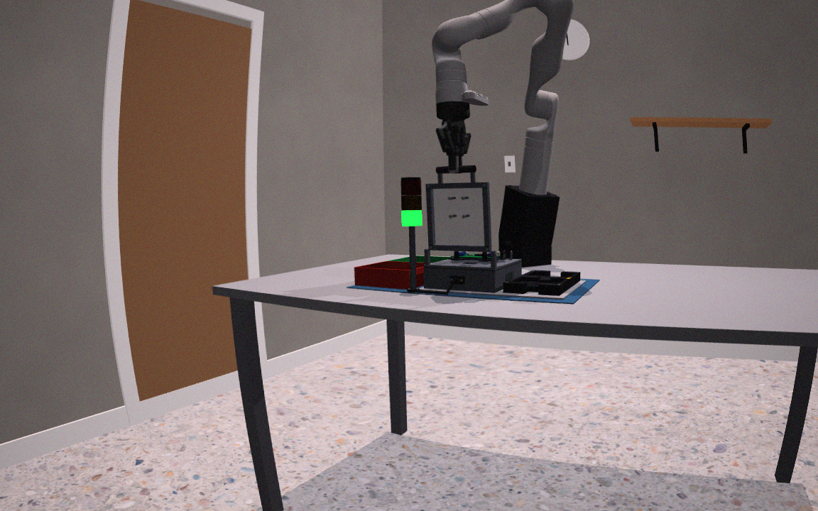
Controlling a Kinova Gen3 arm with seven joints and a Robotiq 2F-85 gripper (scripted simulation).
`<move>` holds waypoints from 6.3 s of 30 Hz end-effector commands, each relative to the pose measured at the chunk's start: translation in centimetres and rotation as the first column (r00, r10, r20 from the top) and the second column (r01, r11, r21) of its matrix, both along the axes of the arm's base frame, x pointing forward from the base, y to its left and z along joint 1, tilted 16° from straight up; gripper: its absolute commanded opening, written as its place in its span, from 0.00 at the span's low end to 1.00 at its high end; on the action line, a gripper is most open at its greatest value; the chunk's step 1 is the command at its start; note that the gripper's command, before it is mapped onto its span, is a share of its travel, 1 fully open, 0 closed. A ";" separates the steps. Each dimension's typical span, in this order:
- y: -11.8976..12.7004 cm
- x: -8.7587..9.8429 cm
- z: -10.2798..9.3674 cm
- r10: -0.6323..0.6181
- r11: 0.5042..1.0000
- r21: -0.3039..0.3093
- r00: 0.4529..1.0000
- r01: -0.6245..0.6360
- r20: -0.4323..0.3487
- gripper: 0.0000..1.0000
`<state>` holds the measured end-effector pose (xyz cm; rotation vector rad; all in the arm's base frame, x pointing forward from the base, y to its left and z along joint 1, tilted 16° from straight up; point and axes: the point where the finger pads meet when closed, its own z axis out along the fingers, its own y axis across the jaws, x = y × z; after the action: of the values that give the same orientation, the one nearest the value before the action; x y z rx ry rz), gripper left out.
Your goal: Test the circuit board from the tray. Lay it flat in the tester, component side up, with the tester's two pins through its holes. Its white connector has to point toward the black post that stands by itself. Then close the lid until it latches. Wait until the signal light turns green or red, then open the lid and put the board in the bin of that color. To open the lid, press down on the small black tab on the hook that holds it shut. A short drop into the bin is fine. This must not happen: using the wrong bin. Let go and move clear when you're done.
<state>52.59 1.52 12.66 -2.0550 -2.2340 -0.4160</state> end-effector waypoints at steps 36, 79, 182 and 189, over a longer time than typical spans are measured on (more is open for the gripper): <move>0.3 2.4 -0.3 0.002 1.000 -0.004 1.000 -0.002 0.008 0.00; 0.3 2.4 -0.3 0.002 1.000 -0.004 1.000 -0.002 0.008 0.50; -1.7 -7.9 3.7 0.002 1.000 -0.004 1.000 -0.002 0.008 1.00; -1.9 -10.7 3.3 0.002 1.000 -0.004 1.000 -0.002 0.008 1.00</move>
<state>42.54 -0.78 15.56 -2.0607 -2.2447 -0.4026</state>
